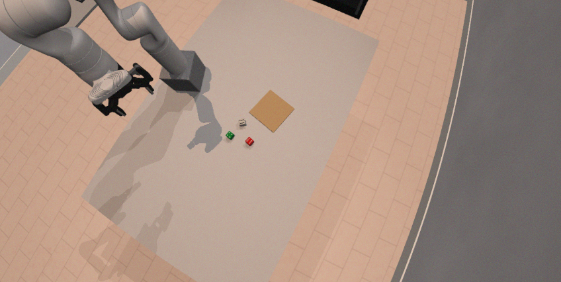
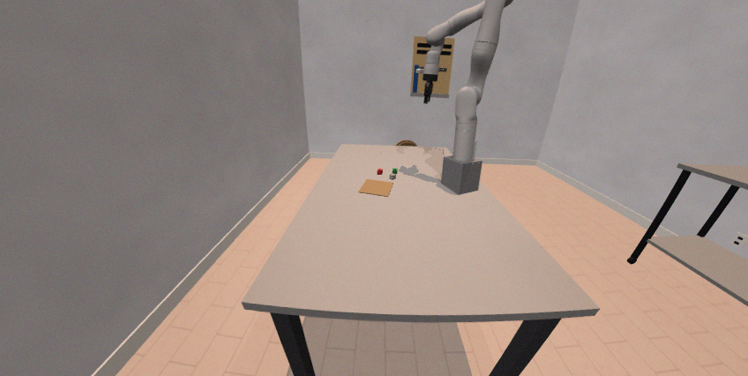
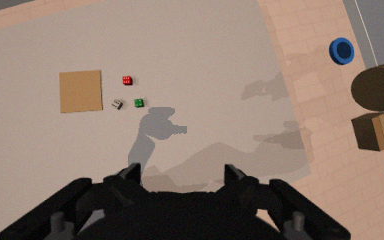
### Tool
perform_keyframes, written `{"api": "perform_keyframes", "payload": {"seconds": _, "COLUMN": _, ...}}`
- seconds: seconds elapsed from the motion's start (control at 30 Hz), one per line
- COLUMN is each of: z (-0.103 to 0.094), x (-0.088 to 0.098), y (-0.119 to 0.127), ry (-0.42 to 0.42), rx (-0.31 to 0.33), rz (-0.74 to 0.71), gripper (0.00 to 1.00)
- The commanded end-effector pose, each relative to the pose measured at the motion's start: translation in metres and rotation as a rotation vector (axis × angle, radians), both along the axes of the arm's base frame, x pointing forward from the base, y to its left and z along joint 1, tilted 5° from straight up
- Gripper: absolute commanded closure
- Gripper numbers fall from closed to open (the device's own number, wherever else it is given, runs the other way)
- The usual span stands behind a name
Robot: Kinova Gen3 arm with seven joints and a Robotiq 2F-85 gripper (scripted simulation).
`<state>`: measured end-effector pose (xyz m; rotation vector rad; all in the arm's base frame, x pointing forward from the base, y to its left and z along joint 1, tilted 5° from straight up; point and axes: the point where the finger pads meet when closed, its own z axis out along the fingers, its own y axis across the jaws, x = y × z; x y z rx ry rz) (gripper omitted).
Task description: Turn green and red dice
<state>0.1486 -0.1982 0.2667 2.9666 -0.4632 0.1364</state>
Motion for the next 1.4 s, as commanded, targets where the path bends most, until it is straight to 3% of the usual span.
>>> {"api": "perform_keyframes", "payload": {"seconds": 0.0, "z": 0.000, "x": 0.000, "y": 0.000, "ry": -0.001, "rx": -0.001, "rz": 0.000, "gripper": 0.00}}
{"api": "perform_keyframes", "payload": {"seconds": 0.27, "z": -0.007, "x": 0.006, "y": -0.004, "ry": 0.010, "rx": -0.006, "rz": 0.035, "gripper": 0.00}}
{"api": "perform_keyframes", "payload": {"seconds": 0.53, "z": -0.051, "x": 0.038, "y": -0.016, "ry": 0.068, "rx": -0.029, "rz": 0.252, "gripper": 0.00}}
{"api": "perform_keyframes", "payload": {"seconds": 0.6, "z": -0.051, "x": 0.038, "y": -0.016, "ry": 0.068, "rx": -0.029, "rz": 0.252, "gripper": 0.00}}
{"api": "perform_keyframes", "payload": {"seconds": 0.83, "z": -0.119, "x": 0.080, "y": -0.013, "ry": 0.129, "rx": -0.040, "rz": 0.580, "gripper": 0.00}}
{"api": "perform_keyframes", "payload": {"seconds": 1.1, "z": -0.194, "x": 0.111, "y": 0.017, "ry": 0.158, "rx": -0.019, "rz": 0.936, "gripper": 0.00}}
{"api": "perform_keyframes", "payload": {"seconds": 1.17, "z": -0.194, "x": 0.111, "y": 0.017, "ry": 0.158, "rx": -0.019, "rz": 0.936, "gripper": 0.00}}
{"api": "perform_keyframes", "payload": {"seconds": 1.37, "z": -0.223, "x": 0.119, "y": 0.036, "ry": 0.158, "rx": -0.002, "rz": 1.076, "gripper": 0.00}}
